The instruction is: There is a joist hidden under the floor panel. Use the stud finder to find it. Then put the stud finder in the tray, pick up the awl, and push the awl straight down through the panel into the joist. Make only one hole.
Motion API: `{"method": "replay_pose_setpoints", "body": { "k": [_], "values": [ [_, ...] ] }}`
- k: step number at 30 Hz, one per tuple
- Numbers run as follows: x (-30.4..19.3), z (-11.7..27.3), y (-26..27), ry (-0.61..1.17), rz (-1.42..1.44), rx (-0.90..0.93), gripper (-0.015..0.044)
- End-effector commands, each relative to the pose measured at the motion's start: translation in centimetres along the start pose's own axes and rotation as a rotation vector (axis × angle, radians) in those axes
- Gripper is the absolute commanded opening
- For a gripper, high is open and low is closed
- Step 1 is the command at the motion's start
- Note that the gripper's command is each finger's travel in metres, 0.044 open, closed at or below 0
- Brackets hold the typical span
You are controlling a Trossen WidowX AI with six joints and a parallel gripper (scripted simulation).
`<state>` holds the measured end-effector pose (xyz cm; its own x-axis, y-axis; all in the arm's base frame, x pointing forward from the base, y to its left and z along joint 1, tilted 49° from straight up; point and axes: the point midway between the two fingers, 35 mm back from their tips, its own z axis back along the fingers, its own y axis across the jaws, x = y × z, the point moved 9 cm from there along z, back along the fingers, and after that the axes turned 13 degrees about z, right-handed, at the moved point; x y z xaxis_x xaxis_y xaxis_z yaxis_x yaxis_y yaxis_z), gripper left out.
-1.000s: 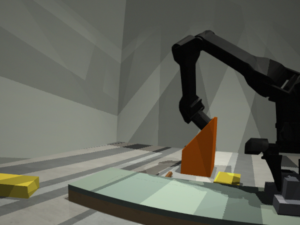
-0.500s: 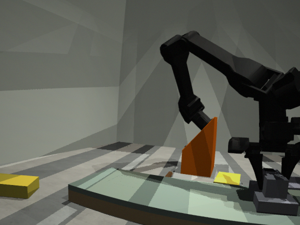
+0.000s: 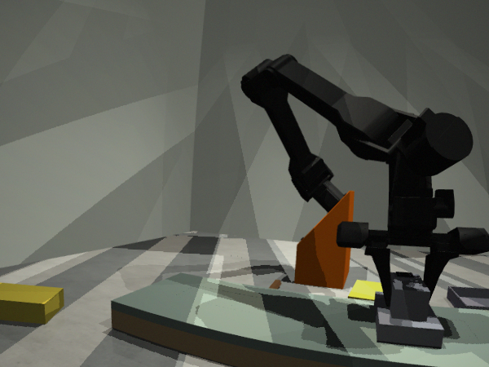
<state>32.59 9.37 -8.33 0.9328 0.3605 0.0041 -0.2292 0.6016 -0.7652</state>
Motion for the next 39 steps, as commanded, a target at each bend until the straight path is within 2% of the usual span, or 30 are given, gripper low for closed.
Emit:
{"method": "replay_pose_setpoints", "body": {
  "k": [1,39],
  "values": [
    [-0.4,-0.1,-1.4,0.002,0.002,-0.006,0.0000],
    [-2.9,-0.1,-12.7,0.004,0.005,-0.010,0.0000]
  ]
}}
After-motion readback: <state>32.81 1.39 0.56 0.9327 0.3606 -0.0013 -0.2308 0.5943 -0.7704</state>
